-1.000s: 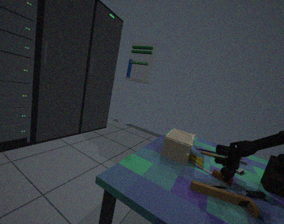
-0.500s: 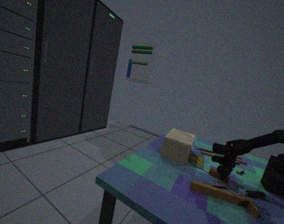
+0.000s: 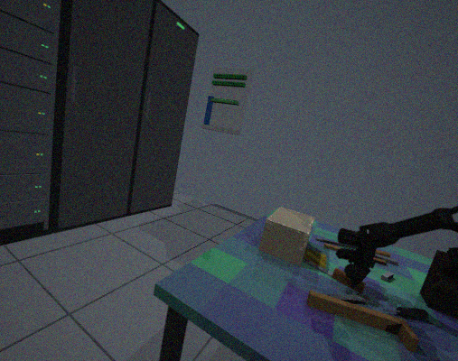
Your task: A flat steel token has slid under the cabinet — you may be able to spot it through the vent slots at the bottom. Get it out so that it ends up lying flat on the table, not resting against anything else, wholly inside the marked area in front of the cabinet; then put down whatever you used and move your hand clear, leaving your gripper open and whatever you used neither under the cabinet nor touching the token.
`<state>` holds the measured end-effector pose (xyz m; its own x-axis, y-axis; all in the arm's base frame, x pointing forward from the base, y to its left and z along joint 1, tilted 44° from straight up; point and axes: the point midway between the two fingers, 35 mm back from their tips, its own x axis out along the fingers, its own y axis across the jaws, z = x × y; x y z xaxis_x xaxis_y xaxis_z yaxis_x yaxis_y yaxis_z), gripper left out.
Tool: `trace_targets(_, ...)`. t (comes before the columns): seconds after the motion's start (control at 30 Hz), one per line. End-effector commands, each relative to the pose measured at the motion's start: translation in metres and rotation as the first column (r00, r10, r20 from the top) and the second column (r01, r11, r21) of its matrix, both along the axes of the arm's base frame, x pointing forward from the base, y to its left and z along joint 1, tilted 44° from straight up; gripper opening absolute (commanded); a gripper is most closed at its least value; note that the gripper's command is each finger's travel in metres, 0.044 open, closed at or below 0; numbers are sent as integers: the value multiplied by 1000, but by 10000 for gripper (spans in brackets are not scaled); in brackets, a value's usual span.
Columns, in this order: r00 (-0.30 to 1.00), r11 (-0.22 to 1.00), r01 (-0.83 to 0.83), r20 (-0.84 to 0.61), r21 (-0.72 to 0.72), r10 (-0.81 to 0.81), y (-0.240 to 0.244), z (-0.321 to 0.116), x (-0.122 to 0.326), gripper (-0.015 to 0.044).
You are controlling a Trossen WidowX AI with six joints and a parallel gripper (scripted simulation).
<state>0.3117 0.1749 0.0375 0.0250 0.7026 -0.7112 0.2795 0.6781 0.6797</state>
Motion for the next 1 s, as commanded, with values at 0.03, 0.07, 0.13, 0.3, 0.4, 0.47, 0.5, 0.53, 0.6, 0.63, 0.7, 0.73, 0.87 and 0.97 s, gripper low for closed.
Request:
trace_targets(0.03, 1000, 1000, -1, 2, 1, 1, -1, -1, 7, 0)
trace_targets(0.07, 1000, 1000, -1, 2, 1, 1, -2, -1, 8, 0)
trace_targets(0.13, 1000, 1000, -1, 2, 1, 1, -2, -1, 10, 0)
trace_targets(0.3, 1000, 1000, -1, 3, 1, 1, -3, -2, 16, 0)
trace_targets(0.4, 1000, 1000, -1, 3, 1, 1, -4, -3, 19, 0)
trace_targets(0.47, 1000, 1000, -1, 3, 1, 1, -4, -3, 21, 0)
trace_targets(0.5, 1000, 1000, -1, 3, 1, 1, -5, -3, 22, 0)
trace_targets(0.53, 1000, 1000, -1, 3, 1, 1, -5, -4, 23, 0)
trace_targets(0.6, 1000, 1000, -1, 3, 1, 1, -5, -4, 26, 0)
trace_targets(0.63, 1000, 1000, -1, 3, 1, 1, -5, -4, 27, 0)
trace_targets(0.7, 1000, 1000, -1, 4, 1, 1, -6, -4, 29, 0)
trace_targets(0.73, 1000, 1000, -1, 4, 1, 1, -6, -5, 30, 0)
trace_targets(0.87, 1000, 1000, -1, 4, 1, 1, -7, -5, 34, 0)
trace_targets(0.97, 1000, 1000, -1, 4, 1, 1, -8, -6, 37, 0)
